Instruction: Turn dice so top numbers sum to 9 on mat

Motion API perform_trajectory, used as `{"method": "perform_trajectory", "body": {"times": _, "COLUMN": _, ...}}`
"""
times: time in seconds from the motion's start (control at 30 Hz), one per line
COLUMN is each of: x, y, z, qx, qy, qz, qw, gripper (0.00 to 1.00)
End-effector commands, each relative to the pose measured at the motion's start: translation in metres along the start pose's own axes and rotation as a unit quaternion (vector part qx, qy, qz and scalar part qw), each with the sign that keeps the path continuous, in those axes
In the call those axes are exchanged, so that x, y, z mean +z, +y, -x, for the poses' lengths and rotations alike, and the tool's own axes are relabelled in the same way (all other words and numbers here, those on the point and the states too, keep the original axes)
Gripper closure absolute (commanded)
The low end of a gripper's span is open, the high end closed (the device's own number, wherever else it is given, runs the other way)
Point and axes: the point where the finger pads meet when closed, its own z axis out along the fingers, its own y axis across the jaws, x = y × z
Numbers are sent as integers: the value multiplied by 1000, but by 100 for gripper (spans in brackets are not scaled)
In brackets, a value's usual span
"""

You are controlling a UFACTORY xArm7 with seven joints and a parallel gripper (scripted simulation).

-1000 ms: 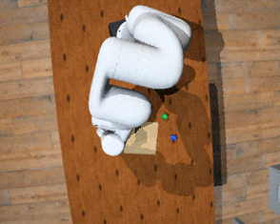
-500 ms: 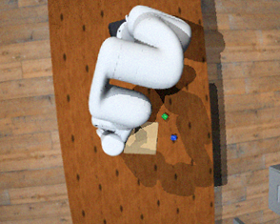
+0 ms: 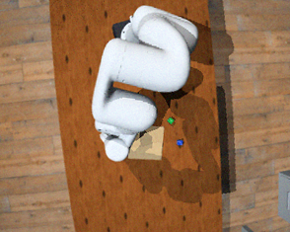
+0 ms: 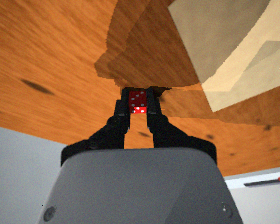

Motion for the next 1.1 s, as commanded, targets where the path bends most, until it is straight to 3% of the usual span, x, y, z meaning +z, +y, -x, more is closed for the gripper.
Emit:
{"method": "perform_trajectory", "body": {"times": 0.0, "x": -1, "y": 1, "z": 1, "qx": 0, "qy": -2, "qz": 1, "qw": 1000, "gripper": 85}}
{"method": "perform_trajectory", "body": {"times": 0.33, "x": -3, "y": 1, "z": 1, "qx": 0, "qy": -2, "qz": 1, "qw": 1000, "gripper": 85}}
{"method": "perform_trajectory", "body": {"times": 0.57, "x": -21, "y": 1, "z": 1, "qx": 0, "qy": -2, "qz": 1, "qw": 1000, "gripper": 85}}
{"method": "perform_trajectory", "body": {"times": 0.87, "x": -85, "y": 1, "z": 1, "qx": 0, "qy": -2, "qz": 1, "qw": 1000, "gripper": 85}}
{"method": "perform_trajectory", "body": {"times": 1.07, "x": -101, "y": 0, "z": 1, "qx": 0, "qy": -2, "qz": 1, "qw": 1000, "gripper": 85}}
